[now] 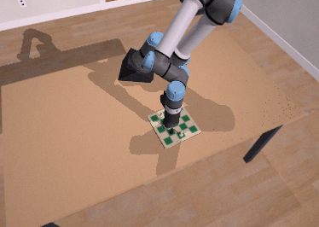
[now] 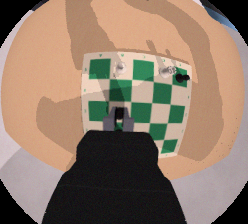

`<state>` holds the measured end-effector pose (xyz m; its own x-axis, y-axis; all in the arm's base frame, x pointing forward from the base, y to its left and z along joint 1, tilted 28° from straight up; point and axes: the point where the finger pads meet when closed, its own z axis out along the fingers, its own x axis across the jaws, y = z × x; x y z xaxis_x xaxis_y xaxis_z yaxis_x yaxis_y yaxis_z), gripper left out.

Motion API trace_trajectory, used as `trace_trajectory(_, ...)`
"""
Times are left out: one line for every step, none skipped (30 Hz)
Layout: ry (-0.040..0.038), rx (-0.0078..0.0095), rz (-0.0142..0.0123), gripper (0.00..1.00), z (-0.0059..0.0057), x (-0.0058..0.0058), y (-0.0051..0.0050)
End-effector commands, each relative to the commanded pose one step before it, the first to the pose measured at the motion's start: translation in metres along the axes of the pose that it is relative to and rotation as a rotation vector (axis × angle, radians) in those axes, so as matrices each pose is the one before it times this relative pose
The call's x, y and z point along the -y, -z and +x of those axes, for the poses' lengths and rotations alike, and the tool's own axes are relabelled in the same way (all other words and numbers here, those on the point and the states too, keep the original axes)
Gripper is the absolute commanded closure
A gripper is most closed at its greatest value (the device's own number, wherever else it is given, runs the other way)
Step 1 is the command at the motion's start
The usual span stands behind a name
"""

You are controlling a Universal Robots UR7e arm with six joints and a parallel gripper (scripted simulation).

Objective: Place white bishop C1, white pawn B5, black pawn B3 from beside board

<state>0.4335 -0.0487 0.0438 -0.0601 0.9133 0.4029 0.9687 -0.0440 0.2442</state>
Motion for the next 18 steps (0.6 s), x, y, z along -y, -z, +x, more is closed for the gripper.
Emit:
trace_trajectory(0.0003,0.0007,-0.00098,1.0,-0.00021,-0.00035,0.00036)
trace_trajectory(0.0,0.0,0.0,1.0,0.0,0.0,0.0)
trace_trajectory(0.0,0.0,0.0,1.0,0.0,0.0,0.0)
trace_trajectory(0.0,0.0,0.0,1.0,0.0,0.0,0.0)
trace_trajectory(0.0,0.0,0.0,1.0,0.0,0.0,0.0)
trace_trajectory(0.0,0.0,0.0,1.0,0.0,0.0,0.0)
trace_trajectory(0.0,0.0,0.0,0.86,0.0,0.0,0.0)
trace_trajectory(0.0,0.0,0.0,0.86,0.0,0.0,0.0)
trace_trajectory(0.0,0.0,0.0,0.86,0.0,0.0,0.0)
trace_trajectory(0.0,0.0,0.0,0.73,0.0,0.0,0.0)
trace_trajectory(0.0,0.0,0.0,0.73,0.0,0.0,0.0)
trace_trajectory(0.0,0.0,0.0,0.73,0.0,0.0,0.0)
trace_trajectory(0.0,0.0,0.0,0.73,0.0,0.0,0.0)
trace_trajectory(0.0,0.0,0.0,0.73,0.0,0.0,0.0)
trace_trajectory(0.0,0.0,0.0,0.59,0.0,0.0,0.0)
trace_trajectory(0.0,0.0,0.0,0.59,0.0,0.0,0.0)
trace_trajectory(0.0,0.0,0.0,0.59,0.0,0.0,0.0)
trace_trajectory(0.0,0.0,0.0,0.46,0.0,0.0,0.0)
